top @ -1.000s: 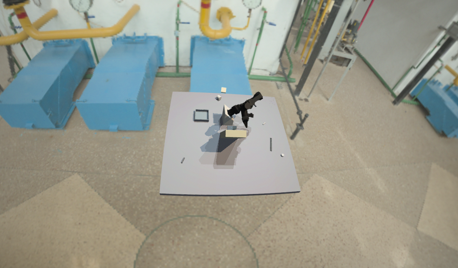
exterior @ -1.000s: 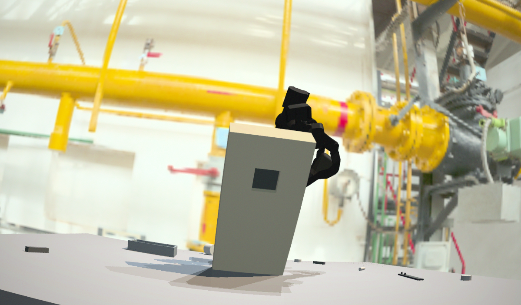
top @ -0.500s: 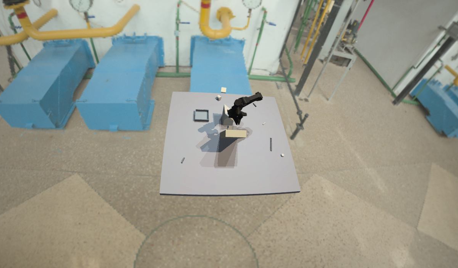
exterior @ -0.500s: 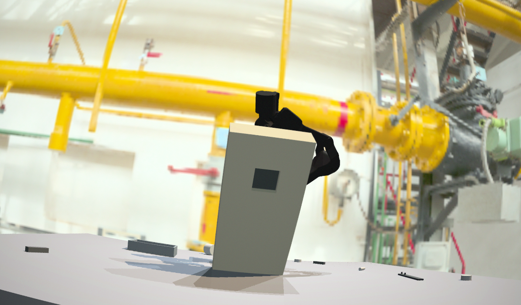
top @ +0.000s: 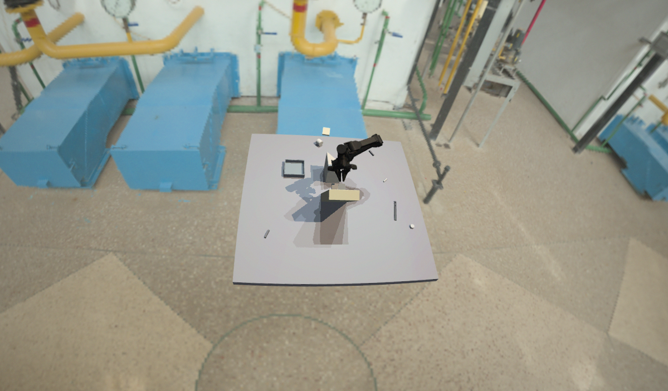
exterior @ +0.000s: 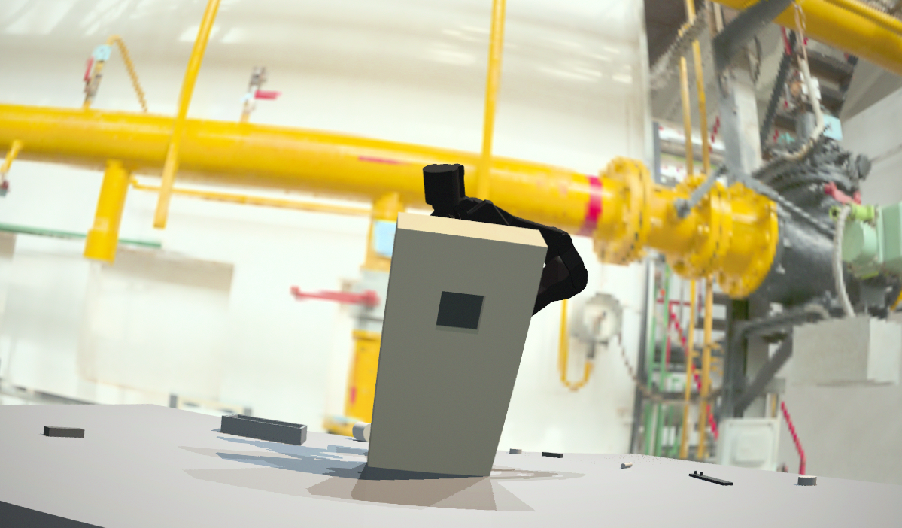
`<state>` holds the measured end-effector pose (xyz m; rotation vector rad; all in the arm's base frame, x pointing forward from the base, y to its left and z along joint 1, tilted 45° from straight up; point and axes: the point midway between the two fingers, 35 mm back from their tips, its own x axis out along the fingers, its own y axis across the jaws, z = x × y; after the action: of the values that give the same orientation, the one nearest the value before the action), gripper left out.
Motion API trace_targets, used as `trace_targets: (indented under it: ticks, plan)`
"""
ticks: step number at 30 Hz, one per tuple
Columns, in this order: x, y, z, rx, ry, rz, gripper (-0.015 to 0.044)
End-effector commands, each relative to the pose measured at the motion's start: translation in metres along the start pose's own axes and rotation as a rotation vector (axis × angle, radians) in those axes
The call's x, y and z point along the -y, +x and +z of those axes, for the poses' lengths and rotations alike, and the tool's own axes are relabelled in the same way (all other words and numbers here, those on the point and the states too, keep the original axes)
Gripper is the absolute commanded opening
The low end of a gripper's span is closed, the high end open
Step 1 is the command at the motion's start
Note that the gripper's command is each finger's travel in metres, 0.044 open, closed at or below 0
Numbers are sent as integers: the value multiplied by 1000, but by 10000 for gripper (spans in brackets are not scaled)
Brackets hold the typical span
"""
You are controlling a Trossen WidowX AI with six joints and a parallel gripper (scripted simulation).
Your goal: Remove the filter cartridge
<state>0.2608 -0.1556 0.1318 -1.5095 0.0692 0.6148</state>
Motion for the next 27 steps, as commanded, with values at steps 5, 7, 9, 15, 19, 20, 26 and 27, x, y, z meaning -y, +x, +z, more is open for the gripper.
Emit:
trace_targets:
  ticks: [5, 7, 9, 15, 19, 20, 26, 27]
  plan:
    - [-3, 12, -1, 2, 6, 11, 107]
    - [-3, 15, -1, 2, 6, 11, 107]
    - [-3, 19, -1, 2, 6, 12, 107]
    - [-3, 28, -2, 1, 5, 12, 107]
    - [-3, 35, -1, 1, 5, 10, 107]
    - [-3, 37, -1, 1, 5, 10, 107]
    - [-2, 46, 0, 0, 6, 5, 107]
    - [-2, 48, 0, 0, 6, 4, 107]
